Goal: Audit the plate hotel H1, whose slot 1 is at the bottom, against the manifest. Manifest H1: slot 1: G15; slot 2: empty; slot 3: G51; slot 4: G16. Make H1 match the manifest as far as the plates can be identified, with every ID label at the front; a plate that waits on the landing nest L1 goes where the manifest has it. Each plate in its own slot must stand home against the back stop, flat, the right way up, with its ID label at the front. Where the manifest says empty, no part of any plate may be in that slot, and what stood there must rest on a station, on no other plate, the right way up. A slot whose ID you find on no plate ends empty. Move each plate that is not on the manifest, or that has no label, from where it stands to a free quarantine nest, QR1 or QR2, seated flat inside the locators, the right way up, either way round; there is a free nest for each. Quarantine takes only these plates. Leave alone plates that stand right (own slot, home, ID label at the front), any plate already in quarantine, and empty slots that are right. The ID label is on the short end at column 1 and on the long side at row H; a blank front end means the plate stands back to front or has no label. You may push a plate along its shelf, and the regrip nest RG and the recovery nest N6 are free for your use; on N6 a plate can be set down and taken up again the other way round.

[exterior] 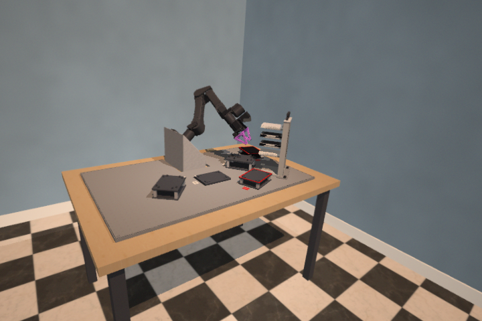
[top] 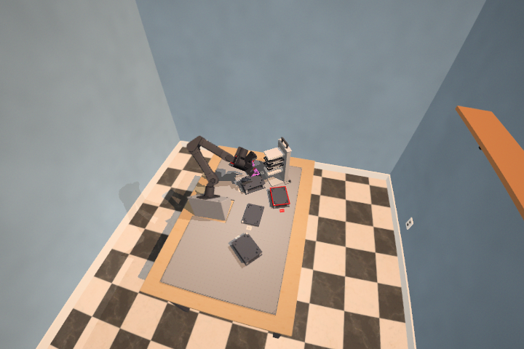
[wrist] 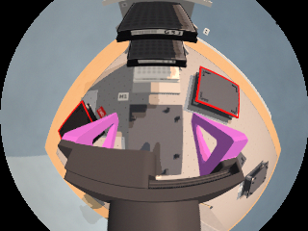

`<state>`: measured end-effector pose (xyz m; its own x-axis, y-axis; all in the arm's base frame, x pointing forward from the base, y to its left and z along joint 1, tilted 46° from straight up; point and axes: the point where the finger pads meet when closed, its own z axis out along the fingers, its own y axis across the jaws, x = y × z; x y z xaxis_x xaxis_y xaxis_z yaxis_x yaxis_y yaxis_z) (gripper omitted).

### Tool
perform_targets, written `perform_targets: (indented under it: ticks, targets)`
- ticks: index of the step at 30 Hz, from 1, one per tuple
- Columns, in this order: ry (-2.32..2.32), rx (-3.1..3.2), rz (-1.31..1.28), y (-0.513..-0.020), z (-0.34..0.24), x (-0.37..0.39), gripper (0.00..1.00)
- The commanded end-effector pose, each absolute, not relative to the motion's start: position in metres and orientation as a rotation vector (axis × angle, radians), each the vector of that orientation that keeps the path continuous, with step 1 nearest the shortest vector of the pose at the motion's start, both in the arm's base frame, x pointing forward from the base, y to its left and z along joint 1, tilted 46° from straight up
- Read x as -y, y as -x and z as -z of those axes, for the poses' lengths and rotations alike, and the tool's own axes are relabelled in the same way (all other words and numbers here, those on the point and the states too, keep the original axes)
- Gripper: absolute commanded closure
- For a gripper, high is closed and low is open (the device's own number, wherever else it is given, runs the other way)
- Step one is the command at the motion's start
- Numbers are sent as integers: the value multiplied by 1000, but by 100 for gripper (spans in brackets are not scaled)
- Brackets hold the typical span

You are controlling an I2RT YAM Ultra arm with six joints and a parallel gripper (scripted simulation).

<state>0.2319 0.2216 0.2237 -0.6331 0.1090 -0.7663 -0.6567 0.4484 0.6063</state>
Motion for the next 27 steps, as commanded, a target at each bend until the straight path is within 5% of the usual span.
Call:
perform_targets:
  ticks: [1,27]
  targets:
    - [441,-1900,-1239,-243,-236,-222,0]
    - [449,-1899,-1245,-265,-248,-242,0]
